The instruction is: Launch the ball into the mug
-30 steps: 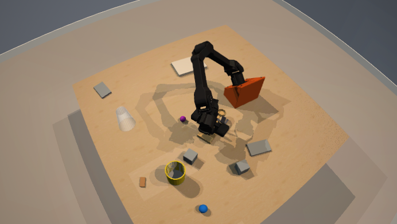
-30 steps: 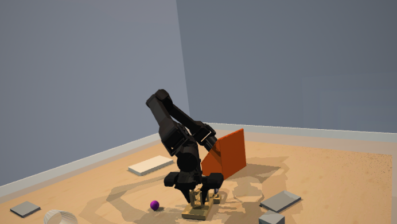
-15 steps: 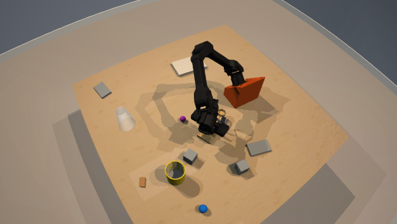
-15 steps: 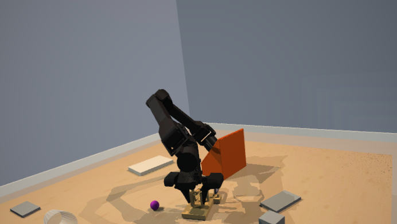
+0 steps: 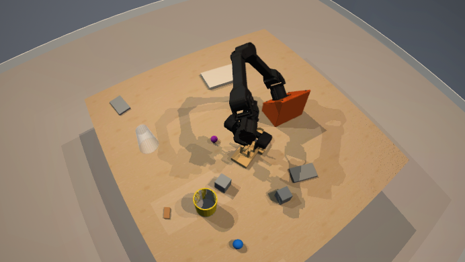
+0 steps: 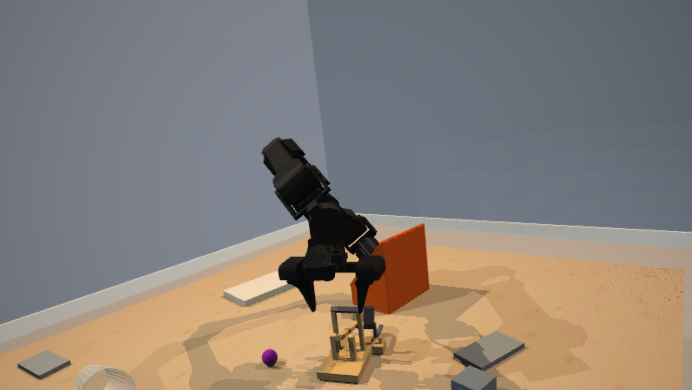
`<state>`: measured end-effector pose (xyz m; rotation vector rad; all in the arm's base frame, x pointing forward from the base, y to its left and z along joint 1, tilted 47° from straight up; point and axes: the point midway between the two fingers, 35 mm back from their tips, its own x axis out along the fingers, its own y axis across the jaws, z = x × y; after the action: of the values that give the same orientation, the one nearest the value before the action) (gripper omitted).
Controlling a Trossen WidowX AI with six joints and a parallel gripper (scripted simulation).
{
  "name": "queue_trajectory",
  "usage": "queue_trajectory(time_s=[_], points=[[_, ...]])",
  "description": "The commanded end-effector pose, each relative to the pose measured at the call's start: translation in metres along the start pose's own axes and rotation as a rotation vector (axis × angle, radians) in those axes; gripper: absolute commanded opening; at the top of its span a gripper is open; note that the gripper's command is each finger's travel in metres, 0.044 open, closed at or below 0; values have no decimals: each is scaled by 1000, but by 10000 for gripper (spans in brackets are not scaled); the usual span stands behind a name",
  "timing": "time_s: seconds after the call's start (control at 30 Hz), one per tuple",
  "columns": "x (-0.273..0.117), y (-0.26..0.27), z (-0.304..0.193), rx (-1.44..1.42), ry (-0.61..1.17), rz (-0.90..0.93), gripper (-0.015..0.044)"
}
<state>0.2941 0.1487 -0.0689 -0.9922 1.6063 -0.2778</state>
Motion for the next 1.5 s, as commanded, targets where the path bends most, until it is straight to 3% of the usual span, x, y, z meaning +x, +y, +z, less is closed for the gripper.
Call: queue_trajectory(time_s=[0.0, 0.13, 0.37, 0.4, 0.57, 0.87, 1.47], points=[[0, 0, 0, 0, 0, 0, 440], [-2, 0, 0, 0, 0, 0, 440], [-65, 0, -1, 3, -4, 4, 440], [-35, -5, 1, 5, 9, 1, 414], [-6, -56, 12, 130, -6, 16, 300], [57, -155, 2, 388, -4, -11, 300], [79, -160, 0, 393, -3, -12, 300]])
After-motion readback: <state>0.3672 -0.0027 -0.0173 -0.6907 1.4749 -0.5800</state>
